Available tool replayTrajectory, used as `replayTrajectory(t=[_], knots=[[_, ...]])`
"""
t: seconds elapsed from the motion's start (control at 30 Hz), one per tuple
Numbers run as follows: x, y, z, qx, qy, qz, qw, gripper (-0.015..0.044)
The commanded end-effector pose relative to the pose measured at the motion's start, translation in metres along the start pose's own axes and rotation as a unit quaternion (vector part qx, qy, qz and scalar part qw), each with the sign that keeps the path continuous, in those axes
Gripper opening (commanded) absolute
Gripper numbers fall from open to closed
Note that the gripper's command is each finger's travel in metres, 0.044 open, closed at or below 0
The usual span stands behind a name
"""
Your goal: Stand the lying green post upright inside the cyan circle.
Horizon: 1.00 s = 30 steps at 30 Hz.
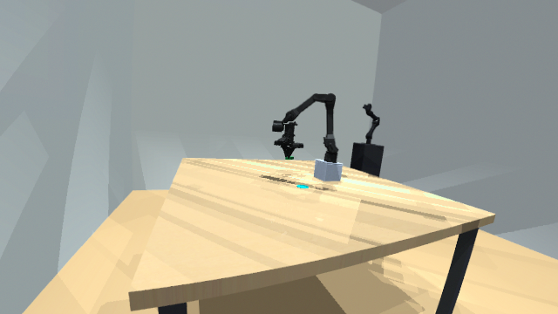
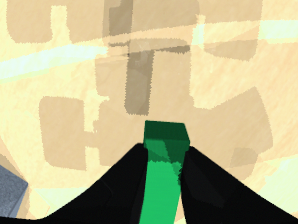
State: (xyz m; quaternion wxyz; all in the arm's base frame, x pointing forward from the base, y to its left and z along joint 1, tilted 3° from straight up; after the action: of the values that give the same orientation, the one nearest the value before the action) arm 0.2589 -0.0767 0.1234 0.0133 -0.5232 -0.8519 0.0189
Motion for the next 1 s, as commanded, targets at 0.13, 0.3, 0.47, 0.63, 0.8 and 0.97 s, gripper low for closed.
replayTrajectory(t=[0.13, 0.3, 0.47, 0.63, 0.8, 0.97], knots=[[0.002, -0.002, -0.024, -0.006, -0.007, 0.002, 1.0, 0.0022], [0.007, 0.004, -0.025, -0.006, -0.007, -0.009, 1.0, 0.0022], [0.019, 0.014, -0.026, -0.007, -0.007, -0.03, 1.0, 0.0022], [0.031, 0.024, -0.028, -0.008, -0.006, -0.051, 0.999, 0.0022], [0.043, 0.034, -0.029, -0.009, -0.006, -0.072, 0.997, 0.0022], [0.056, 0.043, -0.031, -0.01, -0.006, -0.093, 0.996, 0.0022]])
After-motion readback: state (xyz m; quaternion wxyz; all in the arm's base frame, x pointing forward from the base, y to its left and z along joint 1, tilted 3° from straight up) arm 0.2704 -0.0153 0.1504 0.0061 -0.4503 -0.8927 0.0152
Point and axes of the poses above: the point midway between the two fingers, 35 mm back from their tips, its own z axis out along the fingers, its own x axis across the jaws, y = z × x, the point moved 10 cm from there along -z, back along the fingers, and after that the axes turned 13 degrees about z, right-handed, at the moved point
